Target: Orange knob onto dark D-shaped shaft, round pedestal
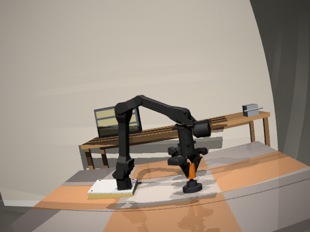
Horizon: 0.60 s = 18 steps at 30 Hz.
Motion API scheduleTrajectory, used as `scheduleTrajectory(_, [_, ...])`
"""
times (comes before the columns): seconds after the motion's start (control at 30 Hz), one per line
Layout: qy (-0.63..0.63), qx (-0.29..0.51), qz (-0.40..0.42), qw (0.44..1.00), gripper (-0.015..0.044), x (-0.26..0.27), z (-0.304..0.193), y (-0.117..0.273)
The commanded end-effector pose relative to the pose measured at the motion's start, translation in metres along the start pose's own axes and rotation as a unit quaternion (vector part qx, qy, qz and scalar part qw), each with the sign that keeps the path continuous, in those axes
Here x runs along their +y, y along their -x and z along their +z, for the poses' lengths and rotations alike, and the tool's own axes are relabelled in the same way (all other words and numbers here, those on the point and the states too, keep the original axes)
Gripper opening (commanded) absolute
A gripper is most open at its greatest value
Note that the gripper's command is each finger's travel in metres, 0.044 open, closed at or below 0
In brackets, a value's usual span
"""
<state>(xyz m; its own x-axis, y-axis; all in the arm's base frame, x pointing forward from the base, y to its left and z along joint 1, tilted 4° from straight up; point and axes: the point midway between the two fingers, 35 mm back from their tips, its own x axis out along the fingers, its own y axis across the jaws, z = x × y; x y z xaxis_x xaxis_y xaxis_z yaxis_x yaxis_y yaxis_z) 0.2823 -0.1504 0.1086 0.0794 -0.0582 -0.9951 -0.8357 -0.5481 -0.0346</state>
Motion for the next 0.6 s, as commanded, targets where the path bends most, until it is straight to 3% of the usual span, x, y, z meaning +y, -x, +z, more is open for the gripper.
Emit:
scheduleTrajectory(0.0, [0.002,-0.001,-0.002,1.0,0.0,-0.0003,0.0003,0.0031])
scheduleTrajectory(0.23, [0.101,-0.001,-0.002,0.995,0.0,-0.0005,0.0002,0.0031])
scheduleTrajectory(0.57, [0.107,-0.001,-0.002,0.994,0.0,-0.0005,0.0004,-0.0003])
